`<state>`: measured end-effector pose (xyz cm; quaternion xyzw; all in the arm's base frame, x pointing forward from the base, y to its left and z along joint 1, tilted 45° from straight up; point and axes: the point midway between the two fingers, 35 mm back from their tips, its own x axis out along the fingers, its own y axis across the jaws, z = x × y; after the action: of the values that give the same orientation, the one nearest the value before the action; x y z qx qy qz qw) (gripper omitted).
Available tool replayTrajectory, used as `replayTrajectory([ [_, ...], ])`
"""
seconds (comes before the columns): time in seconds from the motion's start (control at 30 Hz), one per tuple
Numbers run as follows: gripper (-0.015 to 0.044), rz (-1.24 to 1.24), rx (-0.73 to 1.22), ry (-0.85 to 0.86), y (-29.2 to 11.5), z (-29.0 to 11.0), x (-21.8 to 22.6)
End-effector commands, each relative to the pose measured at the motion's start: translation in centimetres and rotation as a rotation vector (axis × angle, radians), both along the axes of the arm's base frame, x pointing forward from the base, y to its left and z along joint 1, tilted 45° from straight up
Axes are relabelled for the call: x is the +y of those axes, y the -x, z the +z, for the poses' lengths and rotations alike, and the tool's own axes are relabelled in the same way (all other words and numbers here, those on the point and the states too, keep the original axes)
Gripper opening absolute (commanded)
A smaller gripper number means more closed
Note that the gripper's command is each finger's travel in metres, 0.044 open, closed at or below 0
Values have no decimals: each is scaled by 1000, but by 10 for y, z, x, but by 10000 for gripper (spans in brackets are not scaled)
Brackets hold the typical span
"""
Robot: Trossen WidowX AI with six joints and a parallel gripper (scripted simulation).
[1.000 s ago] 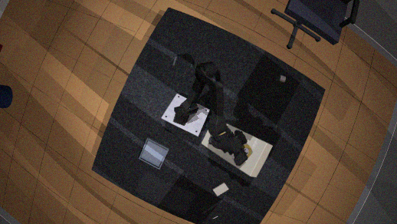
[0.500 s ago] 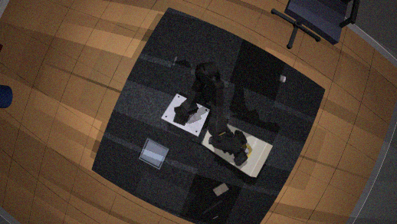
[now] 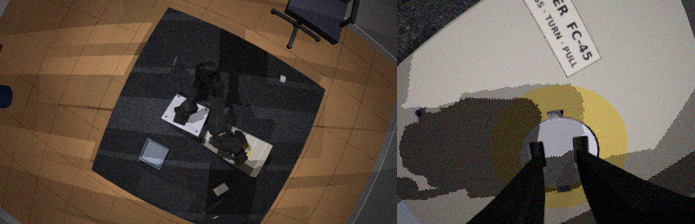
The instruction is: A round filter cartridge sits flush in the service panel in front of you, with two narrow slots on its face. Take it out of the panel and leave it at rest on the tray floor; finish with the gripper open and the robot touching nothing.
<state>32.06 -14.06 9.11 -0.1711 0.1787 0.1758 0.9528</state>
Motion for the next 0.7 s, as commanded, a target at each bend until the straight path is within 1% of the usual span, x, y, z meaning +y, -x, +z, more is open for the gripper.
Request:
replayTrajectory([
  [0.0, 94, -6, 0, 2, -2, 2, -2],
  [0.67, 94, -6, -1, 2, -4, 1, -1],
])
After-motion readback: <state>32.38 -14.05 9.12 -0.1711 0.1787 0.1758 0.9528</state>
